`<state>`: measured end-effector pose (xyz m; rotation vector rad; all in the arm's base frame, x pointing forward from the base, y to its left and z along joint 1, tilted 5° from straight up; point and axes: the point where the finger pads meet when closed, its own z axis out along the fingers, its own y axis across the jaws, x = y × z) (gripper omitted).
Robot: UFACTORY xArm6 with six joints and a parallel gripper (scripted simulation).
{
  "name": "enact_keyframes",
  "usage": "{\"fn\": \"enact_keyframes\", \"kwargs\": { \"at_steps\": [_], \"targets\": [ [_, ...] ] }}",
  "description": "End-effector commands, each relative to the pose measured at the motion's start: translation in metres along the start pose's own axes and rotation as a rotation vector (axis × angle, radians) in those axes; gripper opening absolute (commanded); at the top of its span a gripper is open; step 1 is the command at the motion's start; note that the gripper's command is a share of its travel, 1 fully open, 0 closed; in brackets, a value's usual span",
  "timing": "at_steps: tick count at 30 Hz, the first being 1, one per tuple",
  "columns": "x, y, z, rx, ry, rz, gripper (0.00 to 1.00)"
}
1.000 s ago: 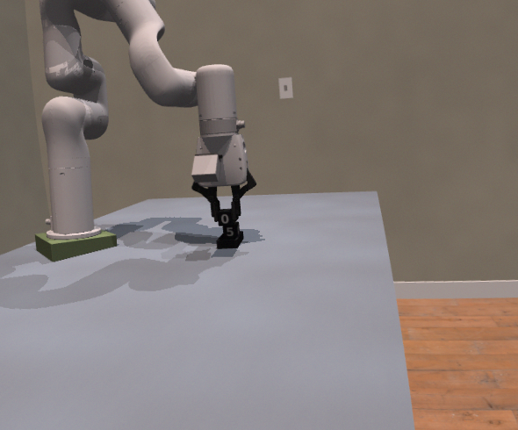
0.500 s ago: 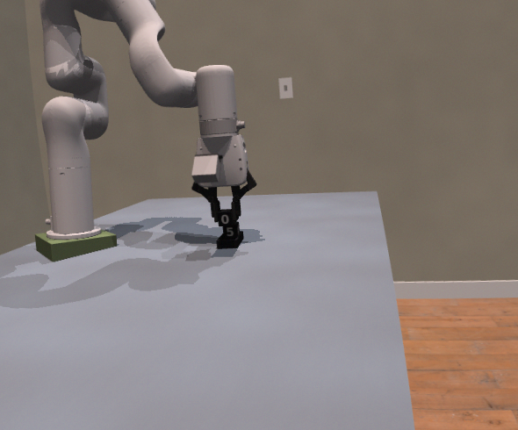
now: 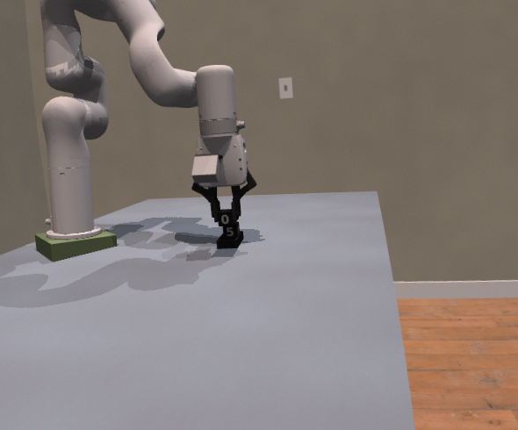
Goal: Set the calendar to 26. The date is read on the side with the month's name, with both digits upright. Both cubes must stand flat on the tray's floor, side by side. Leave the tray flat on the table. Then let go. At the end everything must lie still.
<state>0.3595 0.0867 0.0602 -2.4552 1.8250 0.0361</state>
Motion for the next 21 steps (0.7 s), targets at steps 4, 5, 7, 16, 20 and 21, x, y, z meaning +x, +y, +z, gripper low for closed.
{"fn": "enact_keyframes", "kwargs": {
  "at_steps": [4,5,7,16,20,21],
  "targets": [
    [0.0001,-0.0014,-0.001,0.004,0.0,0.0,0.27],
    [0.0001,-0.0014,-0.0009,0.004,0.0,0.0,0.27],
    [0.0001,-0.0014,-0.0005,0.004,0.0,0.0,0.27],
    [0.0001,-0.0014,0.0025,0.004,0.0,0.0,0.27],
    [0.0001,-0.0014,0.0054,0.004,0.0,0.0,0.27],
    [0.0001,-0.0014,0.0063,0.004,0.0,0.0,0.27]
  ]
}}
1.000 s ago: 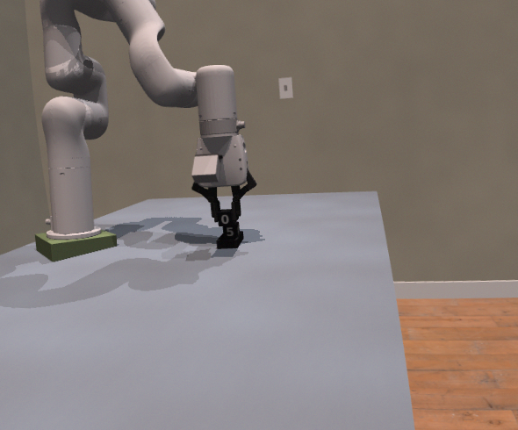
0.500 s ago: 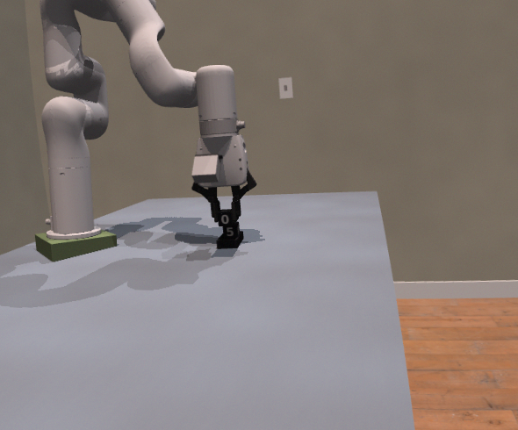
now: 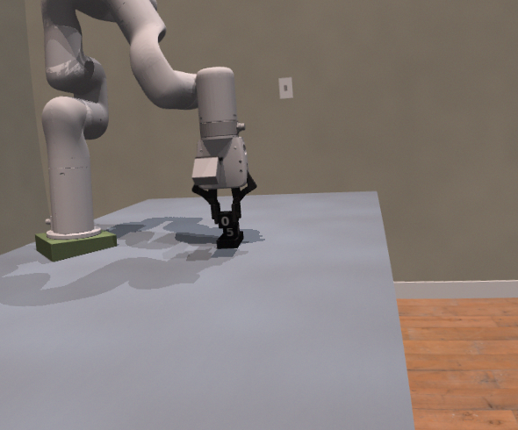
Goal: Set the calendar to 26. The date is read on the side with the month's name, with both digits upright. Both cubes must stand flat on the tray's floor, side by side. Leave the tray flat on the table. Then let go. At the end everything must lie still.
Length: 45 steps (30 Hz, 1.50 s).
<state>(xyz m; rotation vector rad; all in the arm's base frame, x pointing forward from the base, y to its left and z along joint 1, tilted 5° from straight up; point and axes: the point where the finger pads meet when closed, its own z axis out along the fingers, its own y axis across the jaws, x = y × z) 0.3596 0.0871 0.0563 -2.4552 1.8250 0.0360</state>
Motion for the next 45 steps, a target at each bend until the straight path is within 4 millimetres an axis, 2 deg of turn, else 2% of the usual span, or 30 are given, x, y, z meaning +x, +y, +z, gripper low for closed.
{"fn": "enact_keyframes", "kwargs": {
  "at_steps": [1,21,45],
  "targets": [
    [0.0,-0.001,0.003,0.004,0.0,0.0,0.27],
    [0.0,-0.001,0.017,0.004,0.0,0.0,0.27],
    [0.0,-0.001,0.019,0.004,0.0,0.0,0.27]
  ]
}}
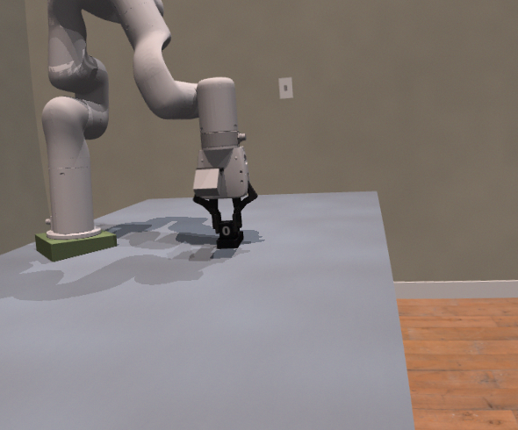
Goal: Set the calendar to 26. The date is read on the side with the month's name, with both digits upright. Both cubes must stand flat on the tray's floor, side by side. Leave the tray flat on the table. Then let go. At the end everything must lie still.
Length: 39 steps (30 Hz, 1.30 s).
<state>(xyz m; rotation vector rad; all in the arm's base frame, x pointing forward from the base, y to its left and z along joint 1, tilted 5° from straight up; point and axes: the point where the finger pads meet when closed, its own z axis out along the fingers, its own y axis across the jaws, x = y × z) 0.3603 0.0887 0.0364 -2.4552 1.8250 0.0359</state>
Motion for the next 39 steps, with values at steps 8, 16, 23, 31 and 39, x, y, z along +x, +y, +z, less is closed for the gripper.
{"fn": "enact_keyframes", "kwargs": {
  "at_steps": [8,16,23,31,39],
  "targets": [
    [0.0001,-0.0014,-0.001,0.004,0.0,0.0,0.27],
    [0.0001,-0.0014,-0.0001,0.004,0.0,0.0,0.27],
    [0.0001,-0.0014,0.0026,0.004,0.0,0.0,0.27],
    [0.0001,-0.0014,0.0055,0.004,0.0,0.0,0.27],
    [0.0001,-0.0014,0.0084,0.004,0.0,0.0,0.27]
  ]
}}
